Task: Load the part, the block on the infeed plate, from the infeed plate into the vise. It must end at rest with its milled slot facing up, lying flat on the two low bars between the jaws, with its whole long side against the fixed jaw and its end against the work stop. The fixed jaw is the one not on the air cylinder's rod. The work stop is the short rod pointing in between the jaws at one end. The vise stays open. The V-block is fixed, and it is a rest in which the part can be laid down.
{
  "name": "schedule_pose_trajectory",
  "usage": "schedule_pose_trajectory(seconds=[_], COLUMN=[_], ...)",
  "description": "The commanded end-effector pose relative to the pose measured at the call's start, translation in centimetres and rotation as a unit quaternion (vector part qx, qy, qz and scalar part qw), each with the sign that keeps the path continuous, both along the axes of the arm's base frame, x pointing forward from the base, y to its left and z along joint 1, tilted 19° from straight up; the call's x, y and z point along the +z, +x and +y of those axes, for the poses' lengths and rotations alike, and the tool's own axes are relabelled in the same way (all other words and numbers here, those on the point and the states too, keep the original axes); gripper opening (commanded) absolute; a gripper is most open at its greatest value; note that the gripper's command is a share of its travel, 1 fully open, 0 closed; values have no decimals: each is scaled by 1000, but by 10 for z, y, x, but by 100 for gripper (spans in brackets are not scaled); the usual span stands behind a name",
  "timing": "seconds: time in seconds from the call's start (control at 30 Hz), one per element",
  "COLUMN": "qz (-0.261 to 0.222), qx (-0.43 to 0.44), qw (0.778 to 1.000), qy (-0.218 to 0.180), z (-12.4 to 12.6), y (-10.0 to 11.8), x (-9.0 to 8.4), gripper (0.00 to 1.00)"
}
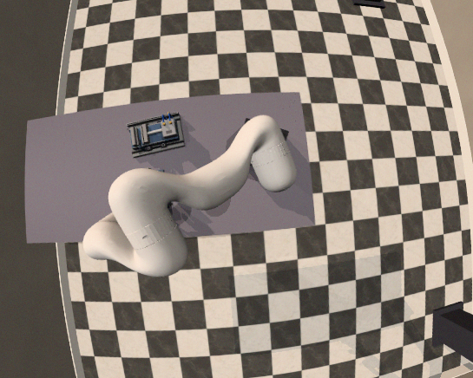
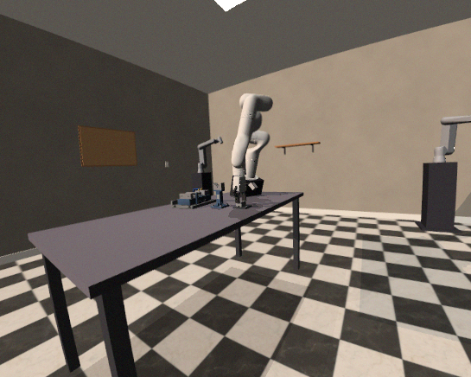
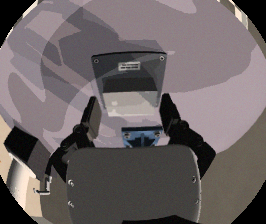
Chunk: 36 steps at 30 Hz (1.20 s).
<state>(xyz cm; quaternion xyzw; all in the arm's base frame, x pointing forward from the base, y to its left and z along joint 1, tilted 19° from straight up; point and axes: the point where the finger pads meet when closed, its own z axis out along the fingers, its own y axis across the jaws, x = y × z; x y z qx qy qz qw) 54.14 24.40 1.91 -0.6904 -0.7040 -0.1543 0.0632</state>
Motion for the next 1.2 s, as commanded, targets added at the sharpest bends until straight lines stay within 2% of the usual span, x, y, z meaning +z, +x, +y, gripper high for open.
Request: schedule_pose_trajectory(seconds=[0.0, 0.5, 1.17], qz=[-1, -1, -1], qx=[0, 0, 0], qw=[1000, 1000, 1000], qy=[0, 0, 0], z=[1, 3, 4], y=[1, 2, 2], x=[-2, -9, -11], gripper=[89, 89, 89])
